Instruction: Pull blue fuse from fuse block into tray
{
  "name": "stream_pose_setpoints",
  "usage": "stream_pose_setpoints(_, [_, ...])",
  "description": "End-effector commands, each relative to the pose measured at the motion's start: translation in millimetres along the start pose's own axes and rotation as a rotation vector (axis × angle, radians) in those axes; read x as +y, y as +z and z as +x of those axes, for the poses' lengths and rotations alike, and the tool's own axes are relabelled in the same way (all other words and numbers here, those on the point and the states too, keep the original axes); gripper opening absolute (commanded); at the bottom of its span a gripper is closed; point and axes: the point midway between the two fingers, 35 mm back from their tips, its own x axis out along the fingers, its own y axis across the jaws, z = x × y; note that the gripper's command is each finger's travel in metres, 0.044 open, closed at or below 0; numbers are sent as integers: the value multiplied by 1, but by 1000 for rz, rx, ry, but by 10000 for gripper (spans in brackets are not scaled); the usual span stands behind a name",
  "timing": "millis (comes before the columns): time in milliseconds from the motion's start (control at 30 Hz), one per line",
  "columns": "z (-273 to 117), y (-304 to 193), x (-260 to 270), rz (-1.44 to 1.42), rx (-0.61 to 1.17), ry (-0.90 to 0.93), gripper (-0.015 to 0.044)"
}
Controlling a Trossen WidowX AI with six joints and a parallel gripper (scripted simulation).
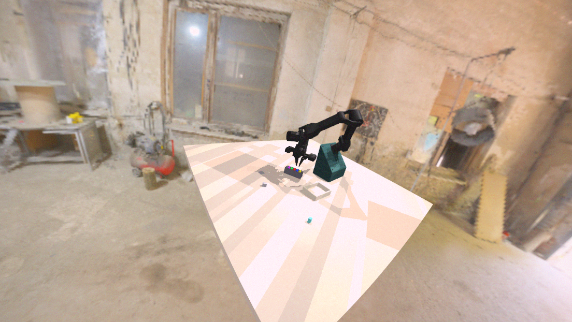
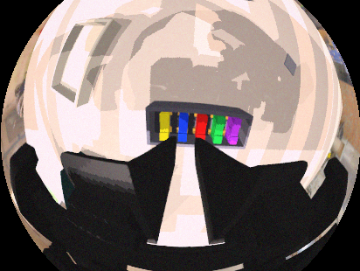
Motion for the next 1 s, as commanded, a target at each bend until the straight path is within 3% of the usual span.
stream_pose_setpoints(0, [4, -1, 1, 9, -3, 4, 70])
stream_pose_setpoints(967, [25, 0, 2, 9, -3, 6, 70])
